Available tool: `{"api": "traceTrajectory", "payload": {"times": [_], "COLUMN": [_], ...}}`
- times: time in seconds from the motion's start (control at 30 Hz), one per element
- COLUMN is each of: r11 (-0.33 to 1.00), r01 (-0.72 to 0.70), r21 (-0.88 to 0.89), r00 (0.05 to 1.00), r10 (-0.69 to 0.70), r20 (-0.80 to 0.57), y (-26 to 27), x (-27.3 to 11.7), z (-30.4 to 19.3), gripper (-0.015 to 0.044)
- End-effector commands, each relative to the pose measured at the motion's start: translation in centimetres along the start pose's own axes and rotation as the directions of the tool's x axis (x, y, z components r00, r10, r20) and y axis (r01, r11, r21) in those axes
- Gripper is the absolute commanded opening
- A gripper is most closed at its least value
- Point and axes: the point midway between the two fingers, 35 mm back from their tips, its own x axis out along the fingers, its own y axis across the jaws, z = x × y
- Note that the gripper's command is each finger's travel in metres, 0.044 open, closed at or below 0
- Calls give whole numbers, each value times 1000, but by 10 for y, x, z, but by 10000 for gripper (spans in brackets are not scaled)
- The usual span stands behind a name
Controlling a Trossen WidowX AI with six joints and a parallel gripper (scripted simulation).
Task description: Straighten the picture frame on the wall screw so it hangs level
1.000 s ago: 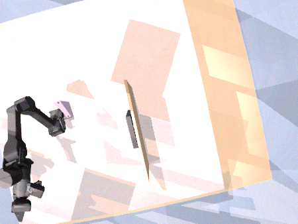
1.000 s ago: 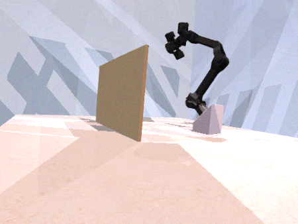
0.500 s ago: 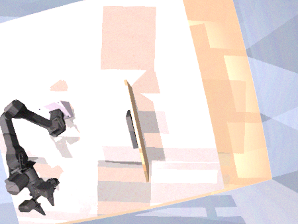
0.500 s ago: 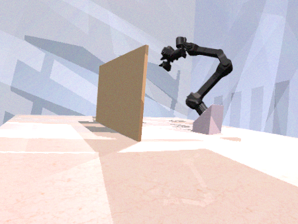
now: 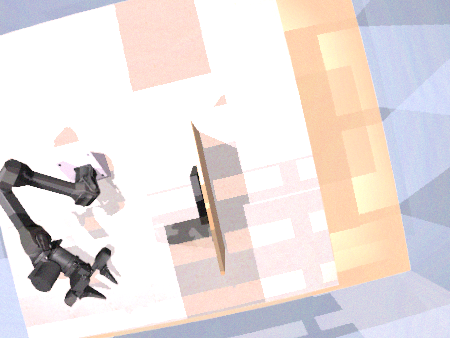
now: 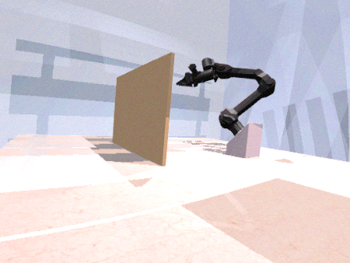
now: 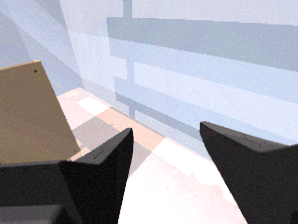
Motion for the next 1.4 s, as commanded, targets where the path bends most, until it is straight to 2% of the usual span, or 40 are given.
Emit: {"api": "traceTrajectory", "payload": {"times": [0.0,0.17,0.33,0.47,0.63,1.37], "r11": [772,525,238,12,-228,-249], "r01": [-320,-398,-385,-303,-115,-90], "r21": [550,753,892,953,967,964], "r00": [939,866,766,670,535,519], "r10": [336,486,621,714,806,814], "r20": [76,118,165,204,254,259], "y": [71,107,143,171,203,206], "x": [7,3,-8,-20,-40,-43], "z": [-33,-46,-57,-66,-77,-78], "gripper": [260,260,260,260,260,260]}}
